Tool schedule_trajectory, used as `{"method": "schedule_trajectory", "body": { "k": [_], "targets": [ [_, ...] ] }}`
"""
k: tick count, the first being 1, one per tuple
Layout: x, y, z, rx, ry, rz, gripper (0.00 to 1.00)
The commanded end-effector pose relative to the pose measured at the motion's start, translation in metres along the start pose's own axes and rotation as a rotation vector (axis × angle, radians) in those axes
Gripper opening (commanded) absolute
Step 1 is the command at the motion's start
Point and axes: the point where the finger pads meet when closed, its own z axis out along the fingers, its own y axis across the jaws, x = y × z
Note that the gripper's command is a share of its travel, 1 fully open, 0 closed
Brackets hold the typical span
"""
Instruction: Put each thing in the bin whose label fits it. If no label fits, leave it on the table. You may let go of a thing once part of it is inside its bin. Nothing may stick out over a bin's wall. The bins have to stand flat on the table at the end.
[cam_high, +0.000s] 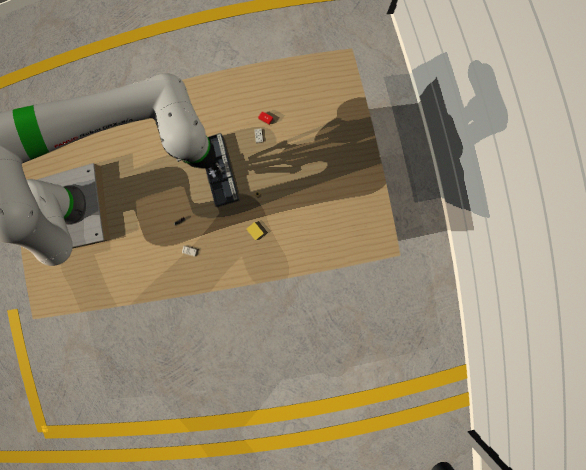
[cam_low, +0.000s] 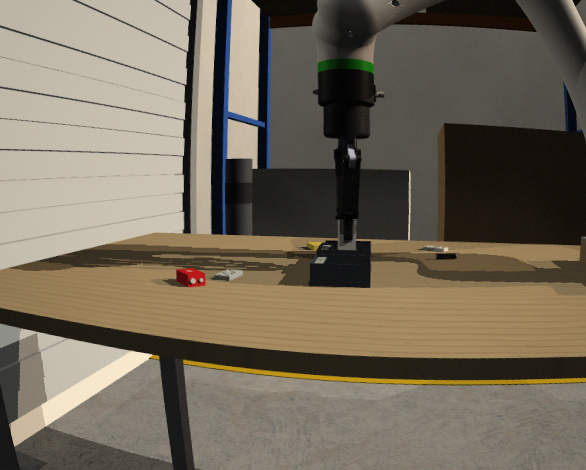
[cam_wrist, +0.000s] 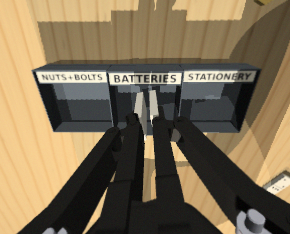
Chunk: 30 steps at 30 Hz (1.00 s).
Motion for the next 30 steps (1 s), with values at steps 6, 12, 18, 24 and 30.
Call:
{"method": "schedule_trajectory", "body": {
  "k": [6,12,18,24,30],
  "targets": [
    [0.0,0.0,0.0,0.0,0.0,0.0,0.15],
    [0.0,0.0,0.0,0.0,0.0,0.0,0.15],
    [0.0,0.0,-0.003,0.0,0.0,0.0,0.15],
    [0.0,0.0,-0.008,0.0,0.0,0.0,0.15],
    [0.0,0.0,-0.016,0.0,0.0,0.0,0.15]
  ]
}}
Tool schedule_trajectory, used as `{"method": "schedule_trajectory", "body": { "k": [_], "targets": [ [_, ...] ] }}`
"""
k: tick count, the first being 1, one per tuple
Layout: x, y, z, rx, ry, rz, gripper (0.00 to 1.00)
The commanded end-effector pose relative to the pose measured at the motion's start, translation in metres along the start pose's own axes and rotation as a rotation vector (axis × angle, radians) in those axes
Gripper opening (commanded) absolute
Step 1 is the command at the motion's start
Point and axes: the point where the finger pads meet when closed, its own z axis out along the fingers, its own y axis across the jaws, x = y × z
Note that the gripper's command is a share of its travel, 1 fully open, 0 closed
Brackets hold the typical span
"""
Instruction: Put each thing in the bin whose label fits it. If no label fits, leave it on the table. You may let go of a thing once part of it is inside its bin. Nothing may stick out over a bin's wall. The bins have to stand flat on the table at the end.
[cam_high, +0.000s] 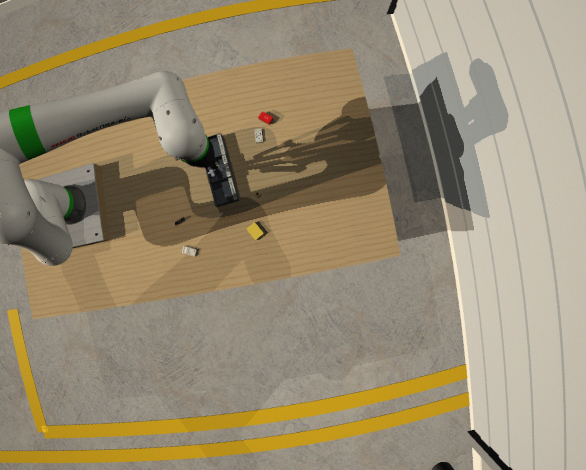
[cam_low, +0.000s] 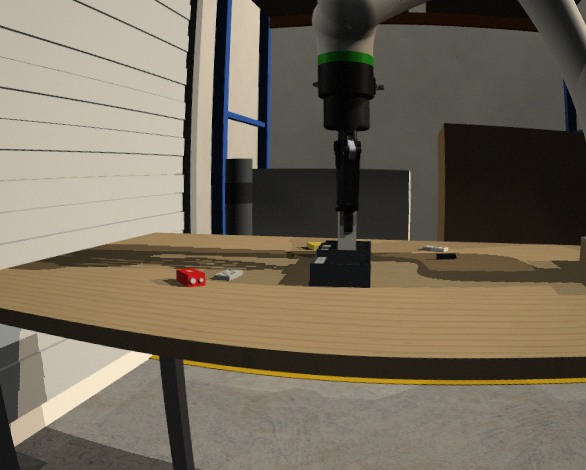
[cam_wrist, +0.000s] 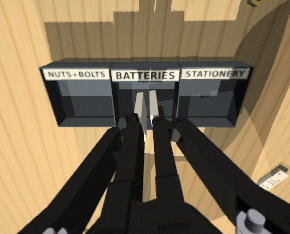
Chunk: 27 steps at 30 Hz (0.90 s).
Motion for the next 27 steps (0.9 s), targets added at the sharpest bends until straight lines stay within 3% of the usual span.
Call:
{"method": "schedule_trajectory", "body": {
  "k": [1,9,16,19,27],
  "targets": [
    [0.0,0.0,-0.004,0.0,0.0,0.0,0.15],
    [0.0,0.0,-0.012,0.0,0.0,0.0,0.15],
    [0.0,0.0,-0.04,0.0,0.0,0.0,0.15],
    [0.0,0.0,-0.04,0.0,0.0,0.0,0.15],
    [0.006,-0.029,-0.04,0.0,0.0,0.0,0.15]
  ]
}}
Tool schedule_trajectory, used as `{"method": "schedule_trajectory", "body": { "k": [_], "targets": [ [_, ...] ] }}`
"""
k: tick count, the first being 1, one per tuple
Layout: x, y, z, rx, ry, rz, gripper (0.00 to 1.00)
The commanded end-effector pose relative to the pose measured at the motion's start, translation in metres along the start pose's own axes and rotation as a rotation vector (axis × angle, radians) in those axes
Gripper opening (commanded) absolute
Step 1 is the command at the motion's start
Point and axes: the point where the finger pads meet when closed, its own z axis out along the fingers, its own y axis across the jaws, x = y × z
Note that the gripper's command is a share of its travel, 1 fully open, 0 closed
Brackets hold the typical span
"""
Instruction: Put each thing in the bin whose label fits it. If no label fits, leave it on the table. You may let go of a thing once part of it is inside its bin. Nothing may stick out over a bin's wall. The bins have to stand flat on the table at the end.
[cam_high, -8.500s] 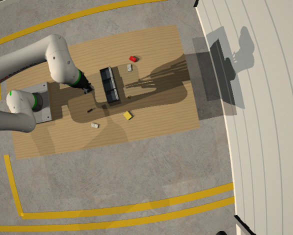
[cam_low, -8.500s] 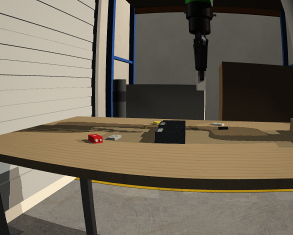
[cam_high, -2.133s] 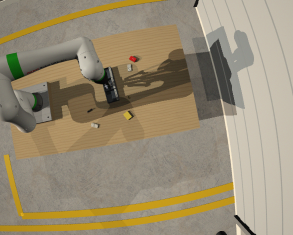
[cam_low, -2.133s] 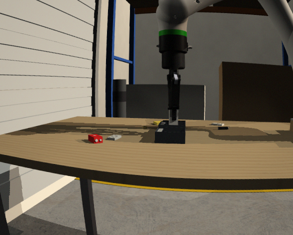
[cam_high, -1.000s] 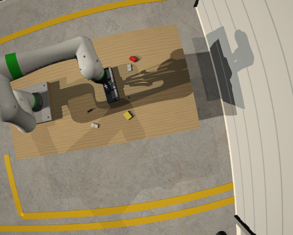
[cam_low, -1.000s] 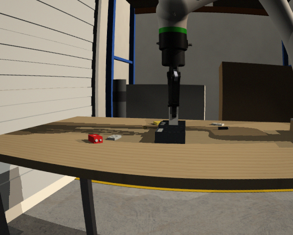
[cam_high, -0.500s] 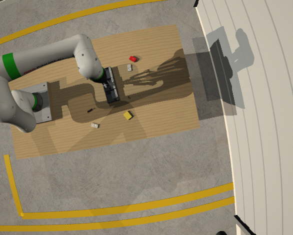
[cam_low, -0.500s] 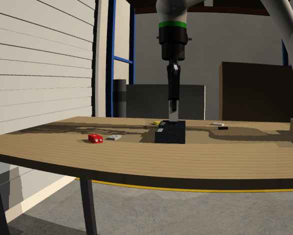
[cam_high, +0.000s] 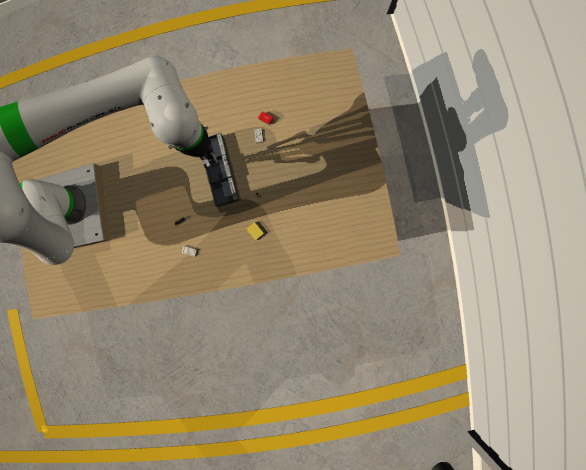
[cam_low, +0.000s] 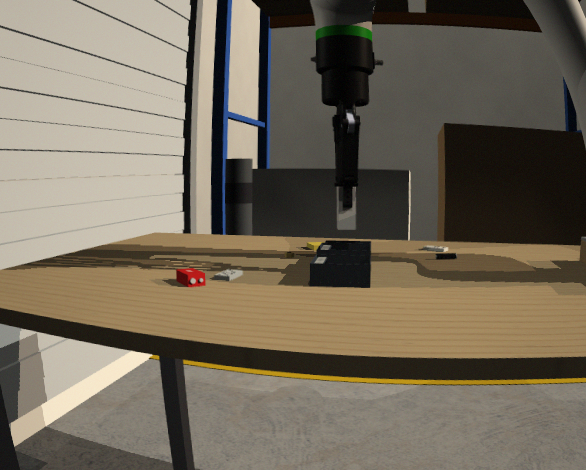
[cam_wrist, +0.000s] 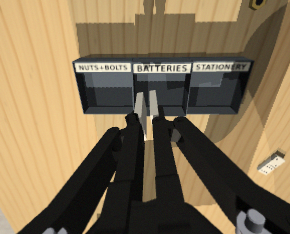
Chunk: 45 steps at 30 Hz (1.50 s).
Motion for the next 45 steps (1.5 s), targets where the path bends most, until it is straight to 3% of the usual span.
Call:
{"method": "schedule_trajectory", "body": {
  "k": [1,11,16,38,45],
  "targets": [
    [0.003,-0.012,0.0,-0.001,0.001,0.0,0.15],
    [0.013,-0.06,0.0,-0.001,0.001,0.0,0.15],
    [0.013,-0.06,0.0,-0.001,0.001,0.0,0.15],
    [0.013,-0.06,0.052,-0.001,0.001,0.0,0.15],
    [0.013,-0.06,0.052,-0.001,0.001,0.0,0.15]
  ]
}}
